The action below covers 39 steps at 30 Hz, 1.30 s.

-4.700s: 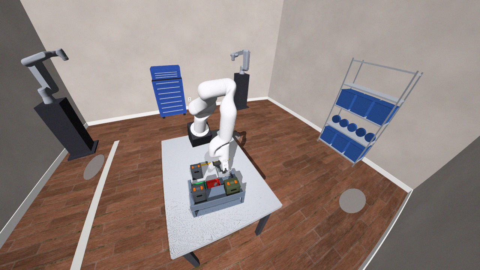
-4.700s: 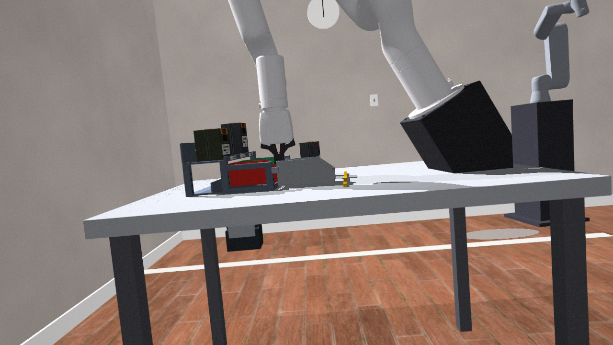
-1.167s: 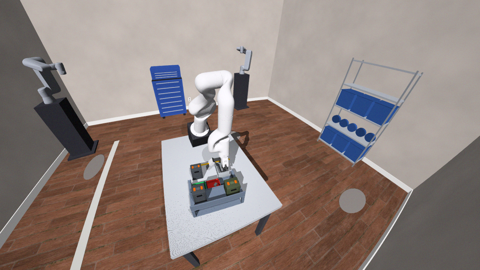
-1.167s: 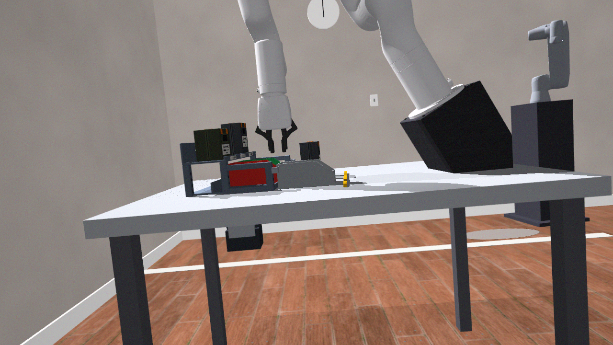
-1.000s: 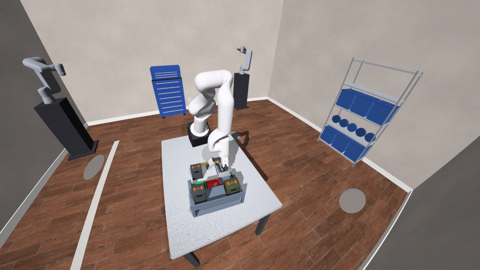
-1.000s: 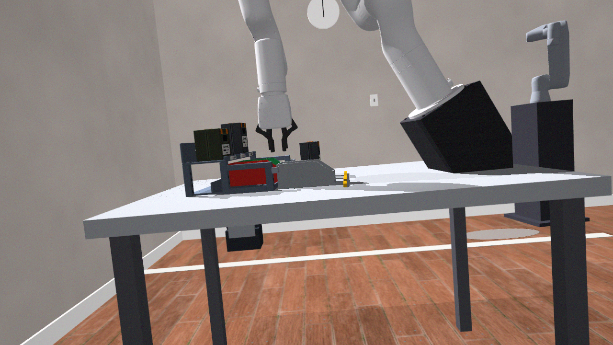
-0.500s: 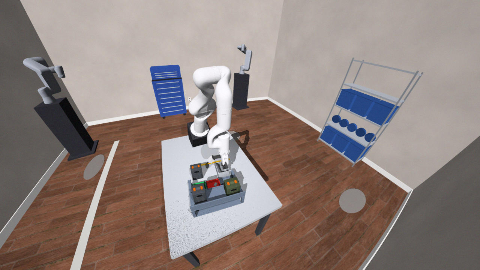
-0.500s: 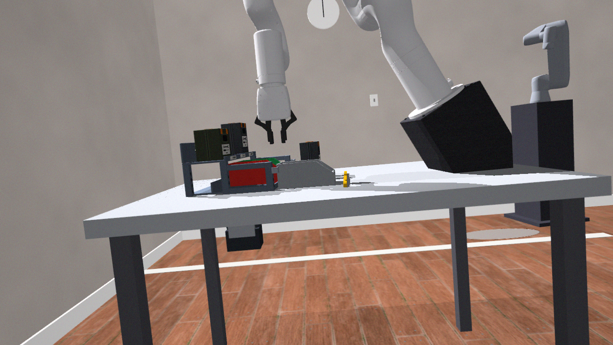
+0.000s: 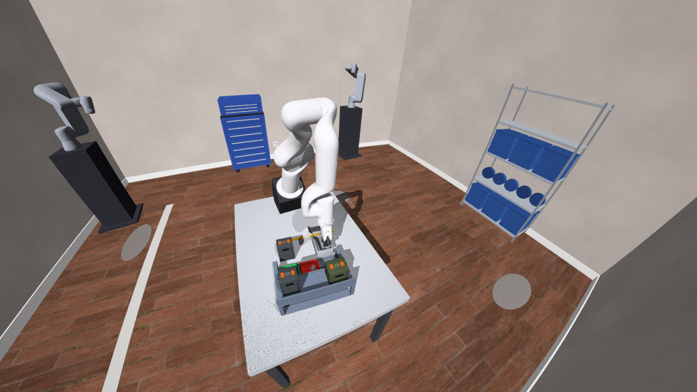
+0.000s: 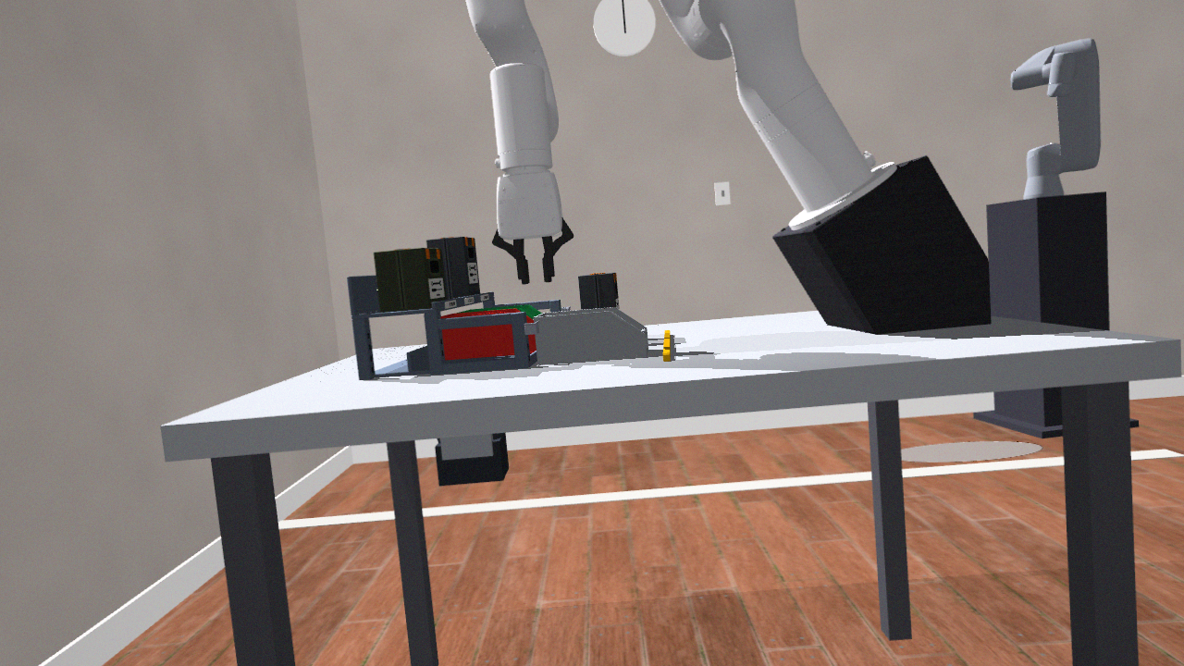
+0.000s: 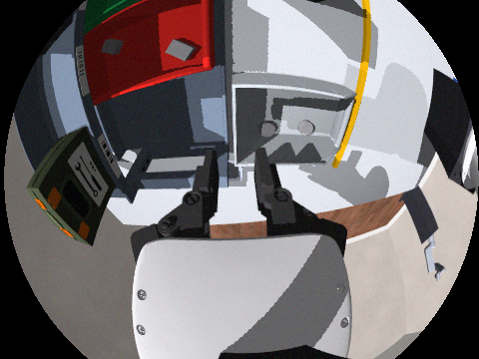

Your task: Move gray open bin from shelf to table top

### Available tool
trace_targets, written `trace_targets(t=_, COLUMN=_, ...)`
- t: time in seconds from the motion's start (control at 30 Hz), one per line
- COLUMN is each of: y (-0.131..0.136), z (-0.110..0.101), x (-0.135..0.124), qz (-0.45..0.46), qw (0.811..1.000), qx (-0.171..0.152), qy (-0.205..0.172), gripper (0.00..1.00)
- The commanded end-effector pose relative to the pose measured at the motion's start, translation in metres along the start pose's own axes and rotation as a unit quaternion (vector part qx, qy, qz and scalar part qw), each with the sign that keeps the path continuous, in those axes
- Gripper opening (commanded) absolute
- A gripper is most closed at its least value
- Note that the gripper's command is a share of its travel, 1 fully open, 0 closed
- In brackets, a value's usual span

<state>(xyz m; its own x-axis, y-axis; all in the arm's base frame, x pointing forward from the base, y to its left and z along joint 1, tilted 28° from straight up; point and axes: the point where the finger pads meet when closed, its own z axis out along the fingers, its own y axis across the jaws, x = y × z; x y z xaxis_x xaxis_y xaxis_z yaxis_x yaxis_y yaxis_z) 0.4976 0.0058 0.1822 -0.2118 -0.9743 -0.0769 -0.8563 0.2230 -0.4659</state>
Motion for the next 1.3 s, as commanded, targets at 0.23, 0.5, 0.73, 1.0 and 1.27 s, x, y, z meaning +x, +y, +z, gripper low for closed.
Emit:
trace_targets(t=0.23, y=-0.0006, z=0.0029, x=-0.0001, qz=0.0, qw=1.0, qx=0.001, qy=0.0, gripper=0.33)
trace_targets(t=0.5, y=-0.0005, z=0.0049, x=-0.0001, qz=0.0, qw=1.0, qx=0.001, qy=0.0, gripper=0.33)
trace_targets(t=0.73, y=-0.0005, z=0.0054, x=-0.0001, qz=0.0, qw=1.0, qx=0.001, qy=0.0, gripper=0.33)
trace_targets(t=1.0, y=-0.0004, z=0.0074, x=-0.0001, qz=0.0, qw=1.0, qx=0.001, qy=0.0, gripper=0.33)
trace_targets(t=1.27, y=-0.0004, z=0.0074, x=-0.0001, qz=0.0, qw=1.0, qx=0.001, qy=0.0, gripper=0.33)
